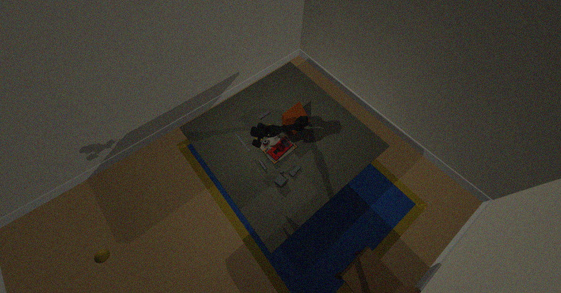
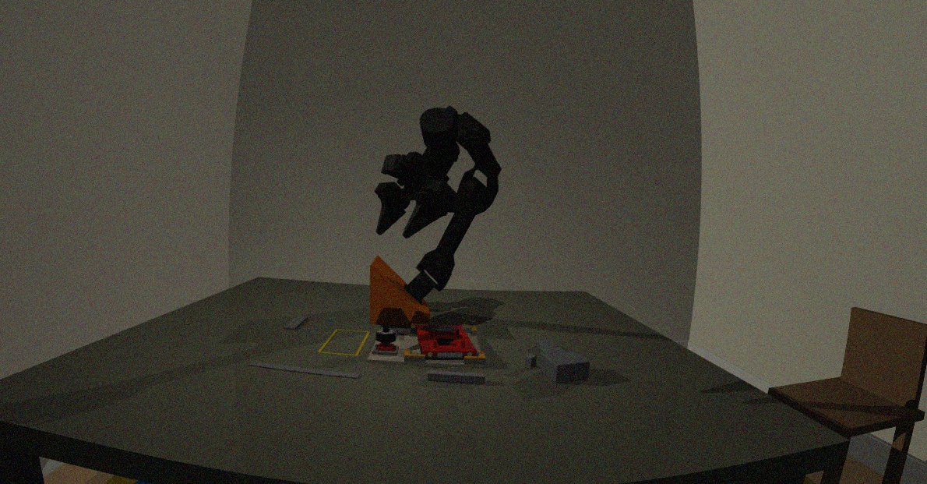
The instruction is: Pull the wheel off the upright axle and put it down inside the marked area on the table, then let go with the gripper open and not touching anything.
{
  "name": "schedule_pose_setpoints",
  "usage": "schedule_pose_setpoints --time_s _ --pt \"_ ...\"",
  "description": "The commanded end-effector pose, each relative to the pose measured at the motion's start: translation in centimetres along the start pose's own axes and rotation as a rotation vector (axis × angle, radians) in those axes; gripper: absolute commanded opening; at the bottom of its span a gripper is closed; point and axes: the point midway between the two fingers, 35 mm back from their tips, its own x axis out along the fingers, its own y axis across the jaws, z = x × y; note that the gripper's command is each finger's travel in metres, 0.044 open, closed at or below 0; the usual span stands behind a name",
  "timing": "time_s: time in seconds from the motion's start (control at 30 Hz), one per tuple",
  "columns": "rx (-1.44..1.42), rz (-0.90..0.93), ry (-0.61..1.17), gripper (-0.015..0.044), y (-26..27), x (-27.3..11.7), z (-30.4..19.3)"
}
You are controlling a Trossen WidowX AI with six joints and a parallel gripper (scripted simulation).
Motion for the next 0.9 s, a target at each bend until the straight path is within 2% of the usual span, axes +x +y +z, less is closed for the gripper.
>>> schedule_pose_setpoints --time_s 0.0,0.1,0.47,0.87 --pt "0.007 -0.002 0.007 0.0374 -0.1 0.2 -0.1" --pt "0.105 -0.027 0.109 0.03 -1.8 2.2 -1.6" --pt "0.621 -0.198 0.554 0.03 -9.1 8.6 -10.1" --pt "0.655 -0.211 0.579 0.03 -9.5 10.0 -11.3"
